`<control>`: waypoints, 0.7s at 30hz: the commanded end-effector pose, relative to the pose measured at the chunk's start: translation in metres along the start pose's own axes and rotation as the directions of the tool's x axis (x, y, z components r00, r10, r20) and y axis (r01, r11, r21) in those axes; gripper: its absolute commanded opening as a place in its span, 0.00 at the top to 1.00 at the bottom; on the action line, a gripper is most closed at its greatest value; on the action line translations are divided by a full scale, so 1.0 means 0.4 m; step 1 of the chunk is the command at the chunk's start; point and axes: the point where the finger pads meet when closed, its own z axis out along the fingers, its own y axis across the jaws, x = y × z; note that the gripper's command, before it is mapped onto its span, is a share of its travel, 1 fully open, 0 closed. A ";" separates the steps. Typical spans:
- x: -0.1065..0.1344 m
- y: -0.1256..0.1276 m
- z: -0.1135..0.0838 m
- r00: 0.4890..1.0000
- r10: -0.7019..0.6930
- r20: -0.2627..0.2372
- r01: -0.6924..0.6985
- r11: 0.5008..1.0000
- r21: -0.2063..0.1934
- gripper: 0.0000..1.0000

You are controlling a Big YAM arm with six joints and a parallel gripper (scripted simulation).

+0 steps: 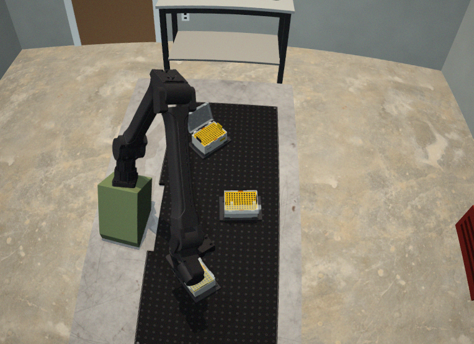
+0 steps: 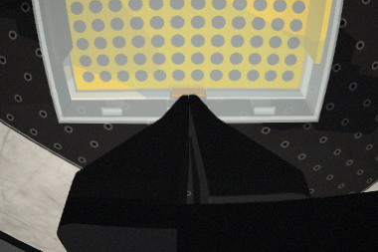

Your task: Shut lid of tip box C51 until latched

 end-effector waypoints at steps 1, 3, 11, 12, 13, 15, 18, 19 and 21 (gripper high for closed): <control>-0.012 -0.015 0.011 1.000 -0.010 -0.004 0.010 1.000 0.007 1.00; -0.011 -0.012 0.013 1.000 -0.008 -0.004 0.008 1.000 0.004 1.00; -0.008 -0.005 0.027 1.000 -0.005 -0.003 0.005 1.000 -0.004 1.00; -0.009 -0.004 0.027 1.000 -0.005 -0.003 0.005 1.000 -0.003 1.00; -0.009 -0.006 0.027 1.000 -0.006 -0.004 0.006 1.000 -0.002 1.00; -0.011 -0.014 0.021 1.000 -0.009 -0.004 0.009 1.000 0.007 1.00; -0.011 -0.010 0.026 1.000 -0.008 -0.004 0.008 1.000 0.004 1.00; -0.009 -0.006 0.031 1.000 -0.006 -0.003 0.006 1.000 -0.001 1.00; -0.009 -0.006 0.031 1.000 -0.006 -0.003 0.006 1.000 -0.001 1.00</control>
